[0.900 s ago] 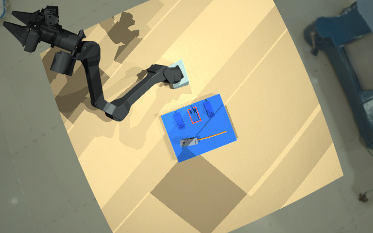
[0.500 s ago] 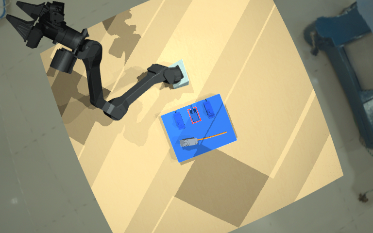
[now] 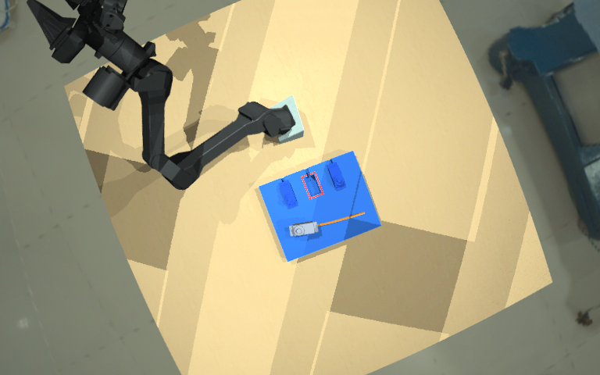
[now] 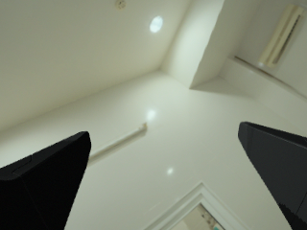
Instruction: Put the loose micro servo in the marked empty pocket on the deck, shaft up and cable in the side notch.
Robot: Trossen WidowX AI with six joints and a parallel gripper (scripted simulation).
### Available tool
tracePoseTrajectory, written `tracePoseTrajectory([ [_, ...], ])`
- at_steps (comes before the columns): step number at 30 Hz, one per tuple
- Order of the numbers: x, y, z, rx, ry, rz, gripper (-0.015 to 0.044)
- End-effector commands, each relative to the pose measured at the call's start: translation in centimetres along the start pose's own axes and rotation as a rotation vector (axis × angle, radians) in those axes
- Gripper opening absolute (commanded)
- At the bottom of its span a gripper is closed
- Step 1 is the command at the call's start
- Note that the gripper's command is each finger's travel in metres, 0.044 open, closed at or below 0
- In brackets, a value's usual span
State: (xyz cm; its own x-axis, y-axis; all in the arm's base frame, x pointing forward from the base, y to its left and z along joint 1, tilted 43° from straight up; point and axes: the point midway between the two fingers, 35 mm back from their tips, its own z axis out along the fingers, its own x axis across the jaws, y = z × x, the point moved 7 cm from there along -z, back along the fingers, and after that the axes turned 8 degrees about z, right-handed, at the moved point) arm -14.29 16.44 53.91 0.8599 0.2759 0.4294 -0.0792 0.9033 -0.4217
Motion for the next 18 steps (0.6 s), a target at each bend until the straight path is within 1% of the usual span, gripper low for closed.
tracePoseTrajectory([
  [1,0.4,1.8,-0.1,-0.076,0.013,-0.045,0.044],
  [7,1.4,4.2,-0.6,-0.174,0.023,-0.107,0.044],
  [18,4.3,10.1,-2.4,-0.459,0.073,-0.219,0.044],
])
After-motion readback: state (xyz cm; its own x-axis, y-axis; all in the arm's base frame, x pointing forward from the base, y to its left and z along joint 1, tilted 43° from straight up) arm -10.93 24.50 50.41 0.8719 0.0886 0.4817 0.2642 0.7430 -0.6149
